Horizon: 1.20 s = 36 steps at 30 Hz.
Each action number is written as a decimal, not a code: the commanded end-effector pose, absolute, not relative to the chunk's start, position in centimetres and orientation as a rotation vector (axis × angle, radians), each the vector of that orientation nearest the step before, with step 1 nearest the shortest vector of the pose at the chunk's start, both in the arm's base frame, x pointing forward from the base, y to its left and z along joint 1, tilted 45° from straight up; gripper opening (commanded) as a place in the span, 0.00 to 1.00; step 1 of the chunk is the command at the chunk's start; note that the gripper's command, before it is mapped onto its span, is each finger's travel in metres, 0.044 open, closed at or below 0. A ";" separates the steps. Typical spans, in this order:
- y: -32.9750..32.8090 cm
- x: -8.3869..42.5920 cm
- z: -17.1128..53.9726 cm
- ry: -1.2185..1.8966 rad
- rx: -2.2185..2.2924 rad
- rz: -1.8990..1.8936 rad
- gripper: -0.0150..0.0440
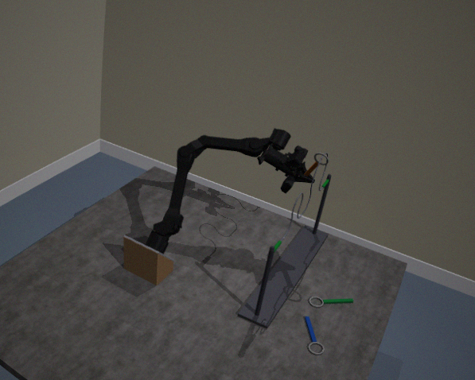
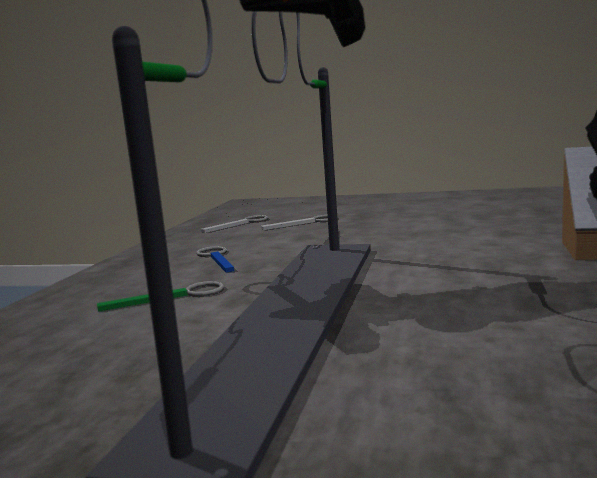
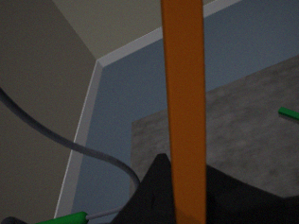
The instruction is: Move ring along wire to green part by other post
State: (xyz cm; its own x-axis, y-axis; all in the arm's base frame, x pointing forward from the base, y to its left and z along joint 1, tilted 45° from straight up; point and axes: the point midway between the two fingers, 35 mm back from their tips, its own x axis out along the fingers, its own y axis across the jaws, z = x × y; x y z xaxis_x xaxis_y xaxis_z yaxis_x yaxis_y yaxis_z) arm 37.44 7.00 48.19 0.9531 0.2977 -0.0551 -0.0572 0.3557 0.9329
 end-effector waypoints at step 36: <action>7.3 37.4 50.1 0.114 1.659 0.360 0.00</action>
